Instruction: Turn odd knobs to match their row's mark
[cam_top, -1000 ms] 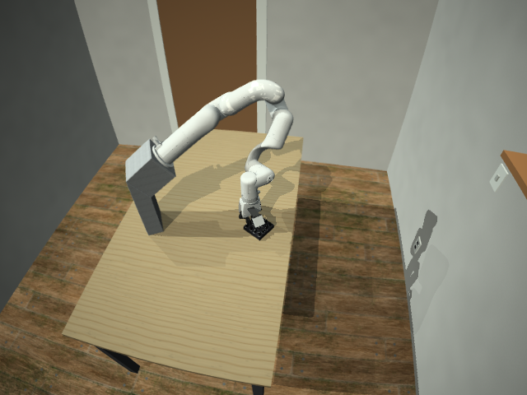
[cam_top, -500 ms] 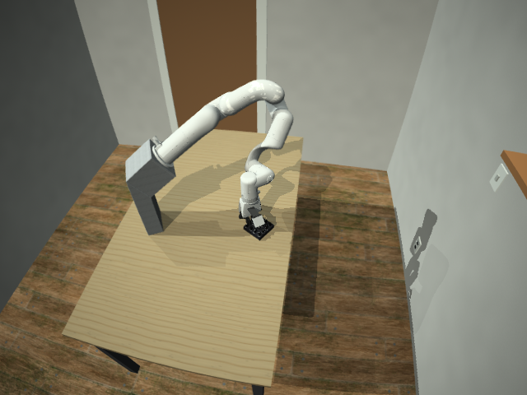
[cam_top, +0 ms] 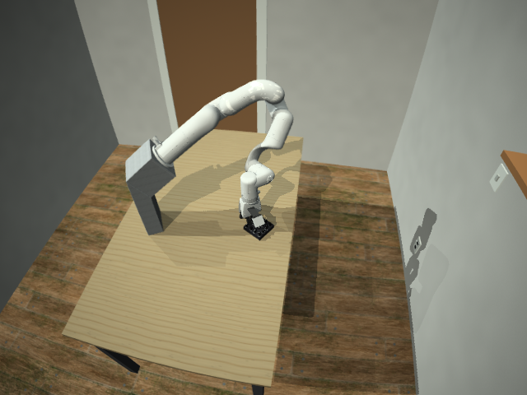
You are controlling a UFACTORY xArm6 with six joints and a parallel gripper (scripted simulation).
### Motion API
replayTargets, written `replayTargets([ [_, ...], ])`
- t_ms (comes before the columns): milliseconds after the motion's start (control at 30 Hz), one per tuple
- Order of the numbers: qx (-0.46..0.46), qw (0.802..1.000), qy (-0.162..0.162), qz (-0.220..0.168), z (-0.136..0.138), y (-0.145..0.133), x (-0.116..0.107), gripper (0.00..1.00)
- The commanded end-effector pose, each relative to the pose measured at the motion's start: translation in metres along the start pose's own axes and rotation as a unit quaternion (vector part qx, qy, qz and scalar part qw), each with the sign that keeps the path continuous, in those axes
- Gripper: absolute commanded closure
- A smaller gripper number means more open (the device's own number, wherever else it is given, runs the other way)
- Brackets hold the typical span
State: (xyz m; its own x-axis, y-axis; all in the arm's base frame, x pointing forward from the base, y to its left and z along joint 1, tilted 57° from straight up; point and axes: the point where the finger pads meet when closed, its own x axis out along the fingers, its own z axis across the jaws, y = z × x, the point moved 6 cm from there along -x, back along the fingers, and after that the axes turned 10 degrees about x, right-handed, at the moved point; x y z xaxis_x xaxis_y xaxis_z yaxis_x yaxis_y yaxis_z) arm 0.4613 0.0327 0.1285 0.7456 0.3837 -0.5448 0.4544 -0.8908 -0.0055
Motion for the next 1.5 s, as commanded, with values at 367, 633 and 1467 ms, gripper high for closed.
replayTargets([
  [367,0.000,1.000,0.000,0.000,-0.0002,0.0003,-0.0003,0.92],
  [633,0.000,1.000,0.000,0.000,-0.0002,0.0003,-0.0003,0.92],
  [1467,0.036,0.999,0.000,0.000,-0.0002,0.0002,-0.0003,0.92],
])
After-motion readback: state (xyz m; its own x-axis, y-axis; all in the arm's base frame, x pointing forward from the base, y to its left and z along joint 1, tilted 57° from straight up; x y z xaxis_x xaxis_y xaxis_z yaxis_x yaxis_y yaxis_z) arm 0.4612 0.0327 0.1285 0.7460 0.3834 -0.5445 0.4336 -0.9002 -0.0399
